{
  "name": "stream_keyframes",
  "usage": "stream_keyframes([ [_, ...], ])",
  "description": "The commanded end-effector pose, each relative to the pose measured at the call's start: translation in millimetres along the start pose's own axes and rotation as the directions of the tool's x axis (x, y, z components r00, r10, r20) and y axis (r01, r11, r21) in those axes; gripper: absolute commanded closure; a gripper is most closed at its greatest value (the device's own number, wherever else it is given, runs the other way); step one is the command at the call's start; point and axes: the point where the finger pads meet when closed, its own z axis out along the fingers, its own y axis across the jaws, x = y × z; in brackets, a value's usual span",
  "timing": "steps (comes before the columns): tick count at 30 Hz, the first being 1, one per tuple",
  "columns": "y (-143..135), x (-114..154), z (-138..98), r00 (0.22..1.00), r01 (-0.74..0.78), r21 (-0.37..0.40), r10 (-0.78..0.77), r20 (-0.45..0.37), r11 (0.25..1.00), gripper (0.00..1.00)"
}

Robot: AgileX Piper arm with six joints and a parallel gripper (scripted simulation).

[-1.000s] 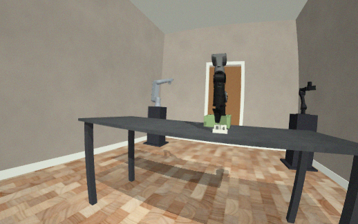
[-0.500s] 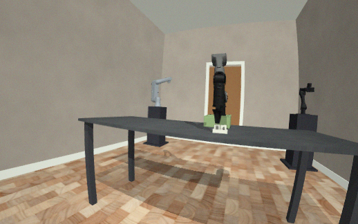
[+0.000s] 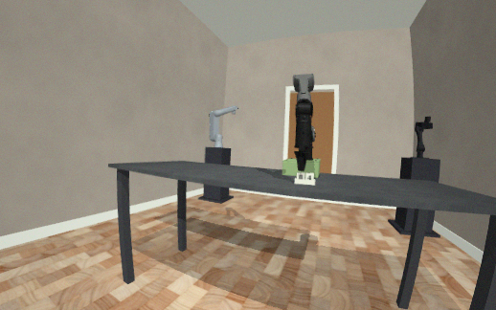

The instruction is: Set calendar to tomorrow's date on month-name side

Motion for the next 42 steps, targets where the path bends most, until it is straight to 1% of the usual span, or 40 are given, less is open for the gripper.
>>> stream_keyframes([
  [1,0,0,1,1.0,-0.001,-0.001,0.001,0.0,1.0,0.41],
  [22,0,0,2,1.0,-0.001,-0.002,0.001,0.0,1.0,0.41],
  [42,1,0,26,1.0,-0.001,-0.002,0.001,-0.001,1.0,0.41],
])
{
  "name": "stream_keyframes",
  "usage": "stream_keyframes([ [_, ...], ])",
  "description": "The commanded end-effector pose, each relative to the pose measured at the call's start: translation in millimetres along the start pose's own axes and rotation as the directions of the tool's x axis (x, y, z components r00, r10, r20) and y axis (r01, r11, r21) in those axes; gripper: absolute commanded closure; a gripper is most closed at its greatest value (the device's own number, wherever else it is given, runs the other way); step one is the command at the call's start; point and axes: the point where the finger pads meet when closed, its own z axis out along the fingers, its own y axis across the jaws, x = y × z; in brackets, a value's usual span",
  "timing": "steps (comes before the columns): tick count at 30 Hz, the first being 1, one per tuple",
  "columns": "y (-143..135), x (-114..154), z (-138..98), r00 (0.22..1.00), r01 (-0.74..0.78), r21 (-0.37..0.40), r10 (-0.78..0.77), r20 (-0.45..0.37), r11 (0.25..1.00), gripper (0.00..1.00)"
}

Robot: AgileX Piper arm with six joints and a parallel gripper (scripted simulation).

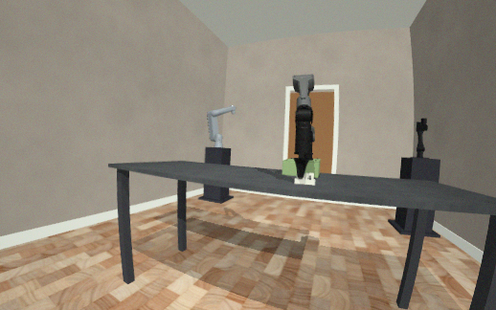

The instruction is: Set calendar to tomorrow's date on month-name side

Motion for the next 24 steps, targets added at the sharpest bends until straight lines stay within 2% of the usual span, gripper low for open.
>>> stream_keyframes([
  [1,0.2,0.3,2.6,1.0,-0.001,-0.001,0.001,0.0,1.0,0.41],
  [24,-0.1,0.3,4.5,1.0,-0.001,0.001,0.001,0.0,1.0,0.41],
])
